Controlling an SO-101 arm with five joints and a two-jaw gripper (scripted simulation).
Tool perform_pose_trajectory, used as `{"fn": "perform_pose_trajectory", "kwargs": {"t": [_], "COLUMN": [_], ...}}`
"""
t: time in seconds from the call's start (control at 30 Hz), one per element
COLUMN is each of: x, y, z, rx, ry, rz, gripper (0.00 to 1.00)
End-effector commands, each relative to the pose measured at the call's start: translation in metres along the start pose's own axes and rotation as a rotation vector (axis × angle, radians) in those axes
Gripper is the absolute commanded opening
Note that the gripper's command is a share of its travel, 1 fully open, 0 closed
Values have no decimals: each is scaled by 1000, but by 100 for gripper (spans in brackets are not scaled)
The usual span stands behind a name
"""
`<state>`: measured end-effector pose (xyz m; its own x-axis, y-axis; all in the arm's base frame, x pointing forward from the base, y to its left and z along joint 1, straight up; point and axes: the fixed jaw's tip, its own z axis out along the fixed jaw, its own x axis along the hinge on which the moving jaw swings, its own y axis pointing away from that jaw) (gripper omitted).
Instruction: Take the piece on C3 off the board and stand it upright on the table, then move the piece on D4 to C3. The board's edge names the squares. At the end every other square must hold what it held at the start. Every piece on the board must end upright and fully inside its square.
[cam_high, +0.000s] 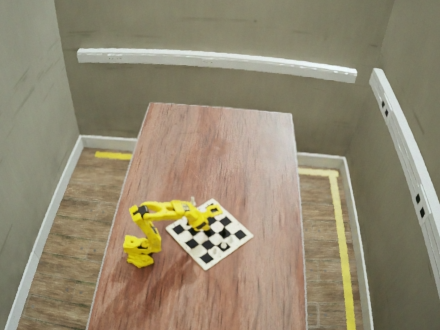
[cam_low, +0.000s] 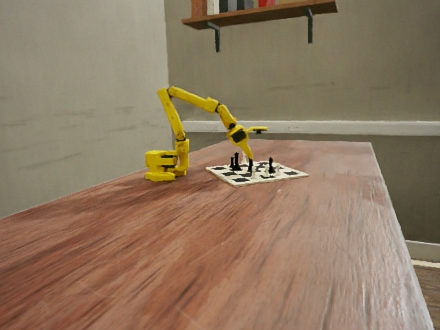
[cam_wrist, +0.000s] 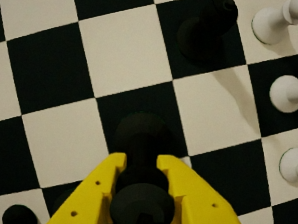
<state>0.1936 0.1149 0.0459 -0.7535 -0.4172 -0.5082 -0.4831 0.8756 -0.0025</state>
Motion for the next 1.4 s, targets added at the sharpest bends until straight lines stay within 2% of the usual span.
{"fn": "perform_pose_trajectory", "kwargs": {"t": [0.0,0.27,1.37], "x": [-4,-10,-6], "y": [2,2,2], "z": [-2,-5,2], "rx": [-4,-4,-4], "ry": [-15,-15,-15], "rz": [-15,-14,-14], "gripper": [0,0,0]}}
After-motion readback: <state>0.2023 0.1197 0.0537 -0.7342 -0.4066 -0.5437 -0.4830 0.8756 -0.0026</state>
